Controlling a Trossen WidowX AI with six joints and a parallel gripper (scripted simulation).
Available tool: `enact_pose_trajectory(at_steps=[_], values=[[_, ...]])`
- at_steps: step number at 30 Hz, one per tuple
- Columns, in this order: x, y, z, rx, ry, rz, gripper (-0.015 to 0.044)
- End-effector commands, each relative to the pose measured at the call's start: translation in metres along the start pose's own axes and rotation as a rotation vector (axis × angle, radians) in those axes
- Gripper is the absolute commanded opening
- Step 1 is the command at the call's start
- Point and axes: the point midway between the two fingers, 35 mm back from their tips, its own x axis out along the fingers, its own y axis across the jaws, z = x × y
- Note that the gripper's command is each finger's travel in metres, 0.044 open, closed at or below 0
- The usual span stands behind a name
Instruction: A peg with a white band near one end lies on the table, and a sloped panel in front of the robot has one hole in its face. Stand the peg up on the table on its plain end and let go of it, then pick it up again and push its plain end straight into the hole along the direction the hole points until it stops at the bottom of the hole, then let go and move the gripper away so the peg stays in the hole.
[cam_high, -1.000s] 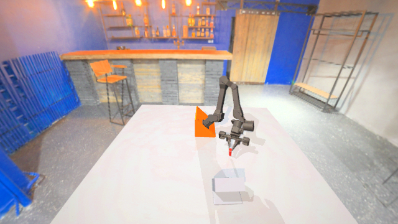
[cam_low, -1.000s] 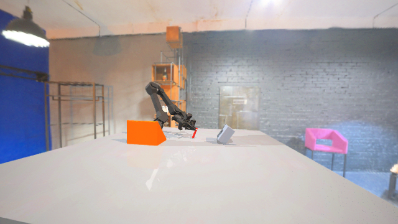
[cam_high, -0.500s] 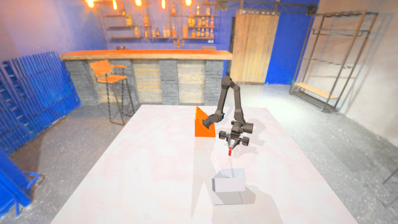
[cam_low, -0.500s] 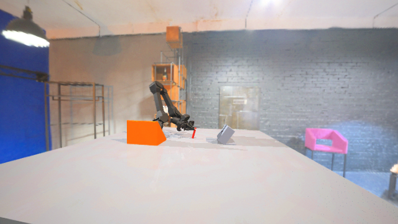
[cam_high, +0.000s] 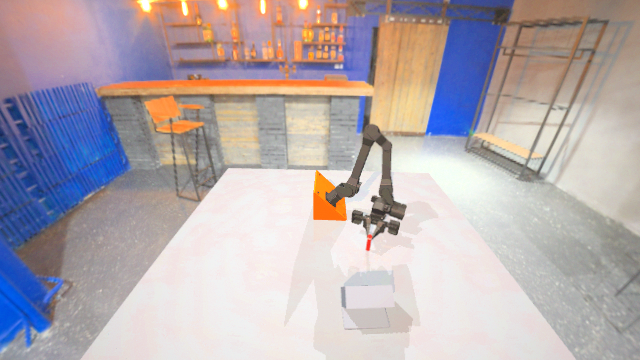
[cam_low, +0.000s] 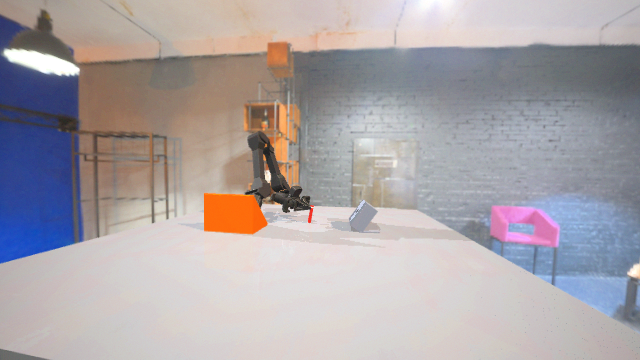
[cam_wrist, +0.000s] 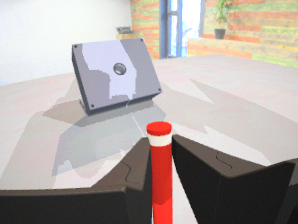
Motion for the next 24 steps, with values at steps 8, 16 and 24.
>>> enact_pose_trajectory(at_steps=[8,16,24], values=[[-0.0004,0.0007,-0.0012,-0.001,0.002,0.0,0.0051],[-0.0005,0.0012,-0.0037,-0.005,0.006,0.003,0.0051],[-0.0026,0.0006,-0.0037,-0.009,0.004,0.004,0.0051]])
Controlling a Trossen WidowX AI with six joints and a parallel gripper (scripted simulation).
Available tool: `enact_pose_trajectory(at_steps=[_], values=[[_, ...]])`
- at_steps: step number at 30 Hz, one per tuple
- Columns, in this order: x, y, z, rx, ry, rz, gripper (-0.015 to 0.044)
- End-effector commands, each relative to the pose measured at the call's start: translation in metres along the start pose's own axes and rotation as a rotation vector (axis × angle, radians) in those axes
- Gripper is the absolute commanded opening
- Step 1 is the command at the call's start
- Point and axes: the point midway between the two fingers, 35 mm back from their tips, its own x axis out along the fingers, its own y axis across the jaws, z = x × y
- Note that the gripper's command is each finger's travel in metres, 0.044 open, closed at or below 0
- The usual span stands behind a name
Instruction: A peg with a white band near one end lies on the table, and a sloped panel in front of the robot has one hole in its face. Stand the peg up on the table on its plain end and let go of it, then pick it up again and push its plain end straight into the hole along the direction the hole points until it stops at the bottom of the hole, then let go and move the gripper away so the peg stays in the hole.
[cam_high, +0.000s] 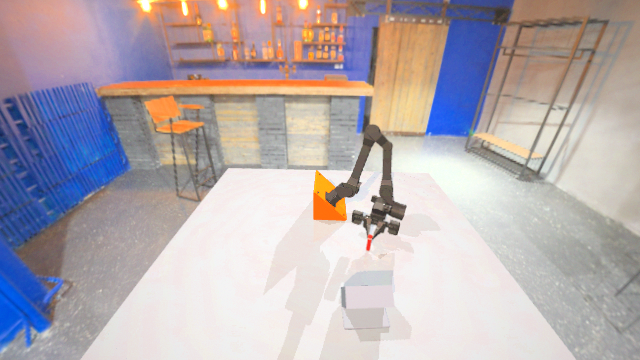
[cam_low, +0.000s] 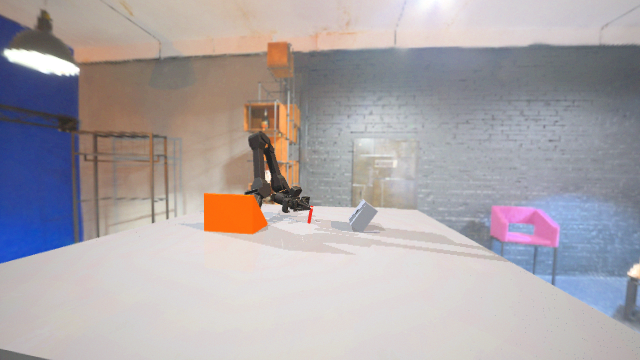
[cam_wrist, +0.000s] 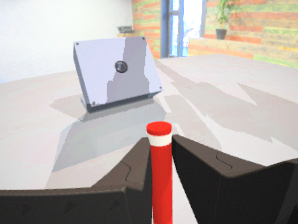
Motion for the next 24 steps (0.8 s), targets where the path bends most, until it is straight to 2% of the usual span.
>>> enact_pose_trajectory(at_steps=[1,24], values=[[-0.0011,-0.0001,-0.0011,0.0,0.0,0.0,0.0051],[-0.006,-0.0032,-0.0047,0.004,-0.027,0.007,0.0051]])
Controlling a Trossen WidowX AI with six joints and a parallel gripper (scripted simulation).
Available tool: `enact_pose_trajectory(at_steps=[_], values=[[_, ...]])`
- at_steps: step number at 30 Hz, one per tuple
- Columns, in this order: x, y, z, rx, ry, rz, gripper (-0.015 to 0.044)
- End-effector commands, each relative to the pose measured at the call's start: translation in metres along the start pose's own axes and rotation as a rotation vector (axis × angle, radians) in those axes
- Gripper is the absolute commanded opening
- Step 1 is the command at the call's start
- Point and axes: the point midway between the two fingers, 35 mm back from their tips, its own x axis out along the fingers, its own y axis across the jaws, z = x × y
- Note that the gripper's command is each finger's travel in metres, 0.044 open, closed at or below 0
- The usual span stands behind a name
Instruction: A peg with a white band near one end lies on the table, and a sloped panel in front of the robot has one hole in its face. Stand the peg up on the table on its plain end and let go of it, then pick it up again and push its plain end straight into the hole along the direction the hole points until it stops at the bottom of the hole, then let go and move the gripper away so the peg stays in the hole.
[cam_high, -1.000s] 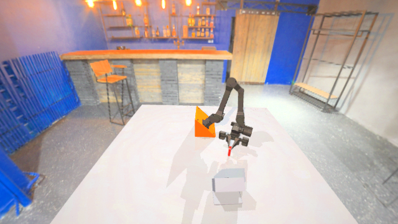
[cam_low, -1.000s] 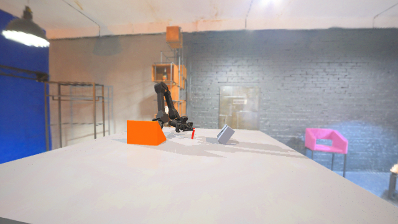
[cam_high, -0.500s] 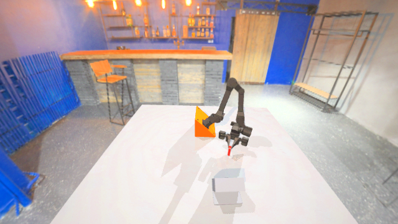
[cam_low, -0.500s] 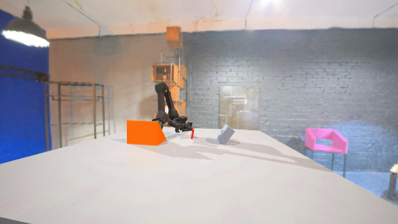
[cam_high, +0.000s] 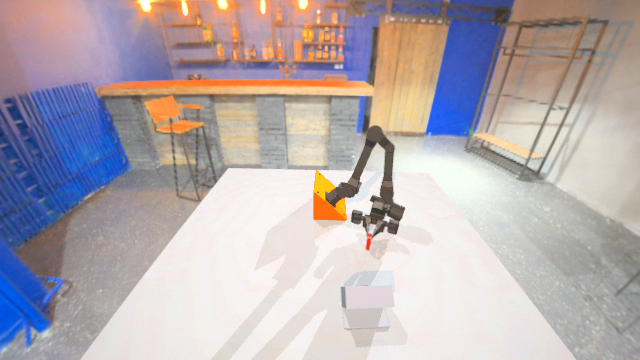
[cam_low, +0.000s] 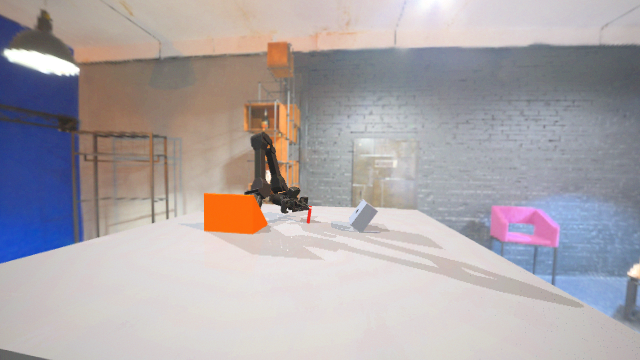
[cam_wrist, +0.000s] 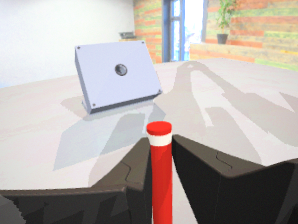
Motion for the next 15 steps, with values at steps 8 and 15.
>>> enact_pose_trajectory(at_steps=[8,15], values=[[-0.0024,-0.0009,-0.0031,0.002,-0.01,0.002,0.0051],[-0.0037,-0.0018,-0.0037,0.005,-0.02,0.005,0.0051]])
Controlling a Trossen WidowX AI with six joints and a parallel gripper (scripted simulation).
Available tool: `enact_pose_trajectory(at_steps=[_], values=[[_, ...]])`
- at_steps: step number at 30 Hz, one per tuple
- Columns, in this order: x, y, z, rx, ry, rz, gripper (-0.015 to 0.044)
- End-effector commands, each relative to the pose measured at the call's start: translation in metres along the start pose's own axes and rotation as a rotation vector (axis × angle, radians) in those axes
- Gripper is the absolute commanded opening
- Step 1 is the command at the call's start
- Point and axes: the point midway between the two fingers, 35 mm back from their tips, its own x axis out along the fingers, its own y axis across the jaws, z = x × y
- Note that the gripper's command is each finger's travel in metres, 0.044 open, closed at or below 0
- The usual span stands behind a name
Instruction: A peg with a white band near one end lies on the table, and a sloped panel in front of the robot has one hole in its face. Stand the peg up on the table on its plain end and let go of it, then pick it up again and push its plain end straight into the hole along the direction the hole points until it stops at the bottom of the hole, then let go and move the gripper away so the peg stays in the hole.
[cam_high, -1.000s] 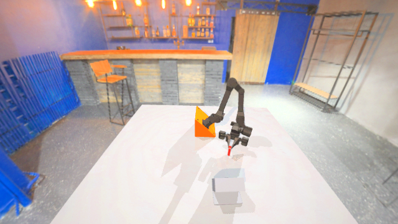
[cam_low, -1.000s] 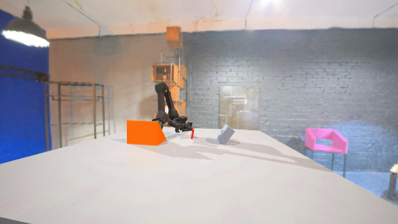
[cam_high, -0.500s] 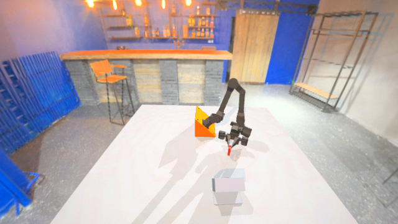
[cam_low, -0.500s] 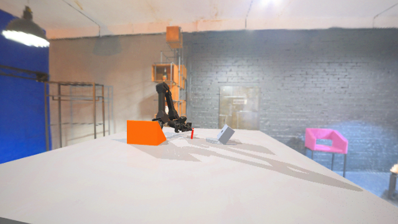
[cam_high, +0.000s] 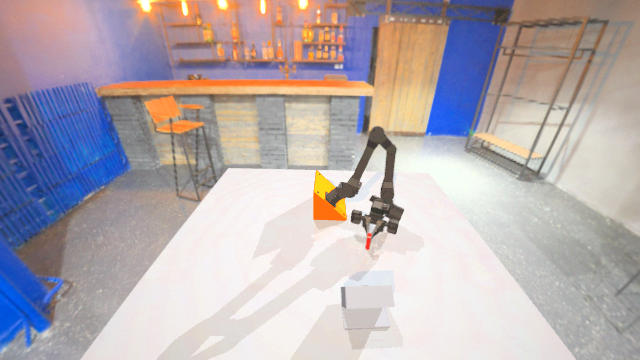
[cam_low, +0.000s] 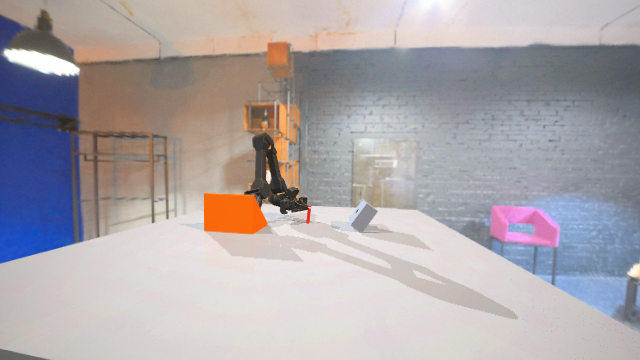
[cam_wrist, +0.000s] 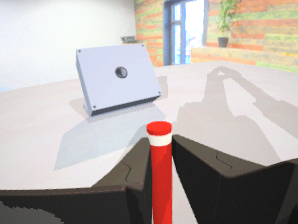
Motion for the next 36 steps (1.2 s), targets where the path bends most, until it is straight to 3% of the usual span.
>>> enact_pose_trajectory(at_steps=[1,28,32,36], values=[[-0.001,-0.0001,-0.0025,0.0,0.001,0.0,0.0051],[-0.0054,-0.0031,-0.0047,0.007,-0.04,0.012,0.0051],[-0.0047,-0.0034,-0.0022,0.008,-0.043,0.014,0.013],[-0.0047,-0.0034,-0.0022,0.008,-0.043,0.014,0.013]])
